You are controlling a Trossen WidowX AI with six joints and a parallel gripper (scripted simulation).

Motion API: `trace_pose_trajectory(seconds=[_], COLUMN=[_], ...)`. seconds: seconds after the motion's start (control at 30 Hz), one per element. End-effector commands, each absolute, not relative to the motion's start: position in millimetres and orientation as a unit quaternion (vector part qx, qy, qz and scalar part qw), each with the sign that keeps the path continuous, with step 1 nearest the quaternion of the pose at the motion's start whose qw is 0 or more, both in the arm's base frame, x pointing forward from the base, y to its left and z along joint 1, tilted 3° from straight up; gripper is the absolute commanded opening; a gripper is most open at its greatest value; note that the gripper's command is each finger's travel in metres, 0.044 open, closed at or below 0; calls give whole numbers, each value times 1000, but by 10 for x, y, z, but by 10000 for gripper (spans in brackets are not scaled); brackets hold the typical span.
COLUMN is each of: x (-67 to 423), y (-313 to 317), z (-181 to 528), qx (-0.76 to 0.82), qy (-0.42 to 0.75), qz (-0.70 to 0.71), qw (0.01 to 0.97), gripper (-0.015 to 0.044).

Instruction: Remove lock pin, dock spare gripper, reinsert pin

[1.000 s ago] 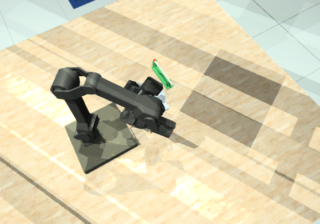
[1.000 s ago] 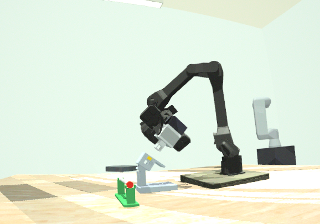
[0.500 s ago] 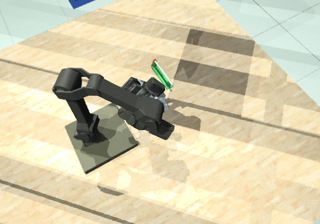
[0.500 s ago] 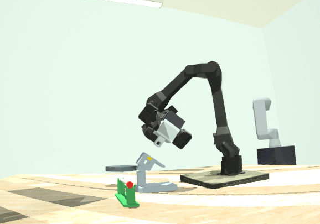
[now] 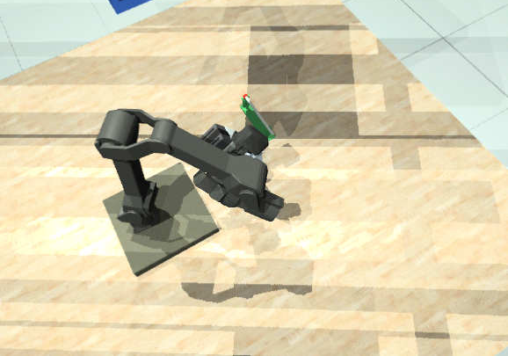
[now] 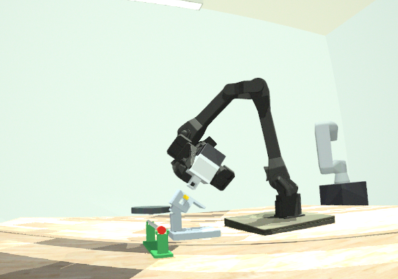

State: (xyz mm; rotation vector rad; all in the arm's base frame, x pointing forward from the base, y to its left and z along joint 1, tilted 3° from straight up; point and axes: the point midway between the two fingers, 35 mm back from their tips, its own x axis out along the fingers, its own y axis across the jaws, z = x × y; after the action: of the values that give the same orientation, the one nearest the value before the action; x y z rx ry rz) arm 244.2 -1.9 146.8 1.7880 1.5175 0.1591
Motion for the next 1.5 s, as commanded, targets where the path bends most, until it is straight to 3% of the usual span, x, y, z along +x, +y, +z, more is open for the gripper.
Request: trace_pose_trajectory(seconds=[0.0, 1.47], x=[2488, 2749], y=[-10, 15], z=[1440, 1082], qx=[706, 703], qy=[592, 596], qz=[65, 63], qw=[382, 383], gripper=[0, 0])
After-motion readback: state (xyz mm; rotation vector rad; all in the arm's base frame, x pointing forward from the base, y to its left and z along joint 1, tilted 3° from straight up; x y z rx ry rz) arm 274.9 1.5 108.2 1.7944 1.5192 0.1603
